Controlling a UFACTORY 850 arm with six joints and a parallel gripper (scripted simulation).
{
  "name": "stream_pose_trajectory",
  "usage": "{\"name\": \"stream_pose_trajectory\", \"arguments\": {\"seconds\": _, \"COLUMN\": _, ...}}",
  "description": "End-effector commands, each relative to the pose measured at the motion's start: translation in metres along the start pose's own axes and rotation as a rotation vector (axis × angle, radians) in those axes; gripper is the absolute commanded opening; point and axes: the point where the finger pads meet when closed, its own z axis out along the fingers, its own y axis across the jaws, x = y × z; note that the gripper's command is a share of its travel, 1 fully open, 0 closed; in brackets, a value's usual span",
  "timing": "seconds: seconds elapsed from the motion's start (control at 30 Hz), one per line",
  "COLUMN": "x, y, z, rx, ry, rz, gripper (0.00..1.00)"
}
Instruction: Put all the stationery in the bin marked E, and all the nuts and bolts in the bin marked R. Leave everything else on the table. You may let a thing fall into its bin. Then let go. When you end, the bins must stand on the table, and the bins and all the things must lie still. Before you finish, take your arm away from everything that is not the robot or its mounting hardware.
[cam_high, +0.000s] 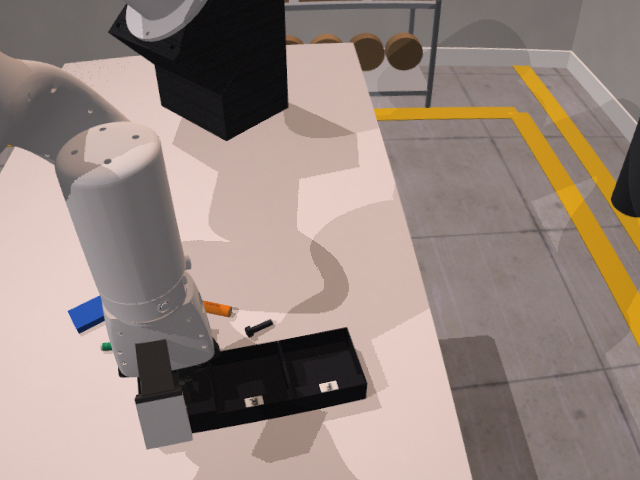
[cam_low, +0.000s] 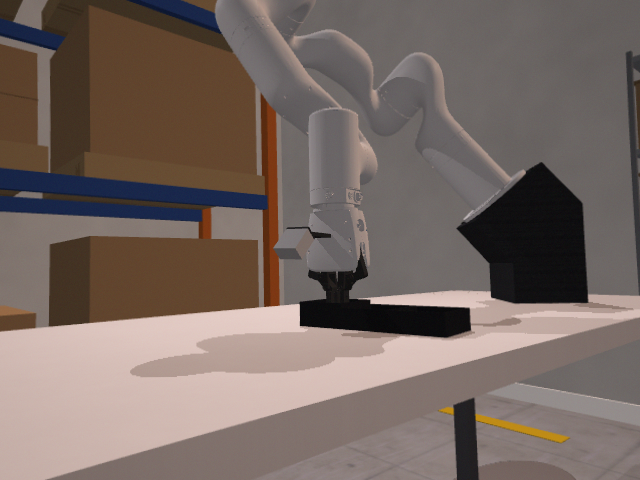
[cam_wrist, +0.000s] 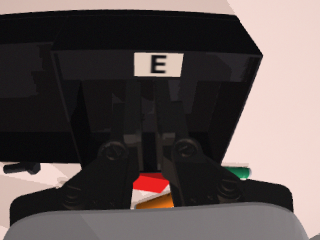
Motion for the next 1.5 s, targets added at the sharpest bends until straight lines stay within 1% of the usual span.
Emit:
{"name": "stream_pose_trajectory", "arguments": {"seconds": 0.0, "x": 0.001, "y": 0.000, "z": -0.001, "rx": 0.000, "ry": 0.001, "rz": 0.000, "gripper": 0.07}}
{"name": "stream_pose_trajectory", "arguments": {"seconds": 0.83, "x": 0.001, "y": 0.000, "z": -0.001, "rx": 0.000, "ry": 0.001, "rz": 0.000, "gripper": 0.07}}
{"name": "stream_pose_trajectory", "arguments": {"seconds": 1.47, "x": 0.001, "y": 0.000, "z": -0.023, "rx": 0.000, "ry": 0.001, "rz": 0.000, "gripper": 0.07}}
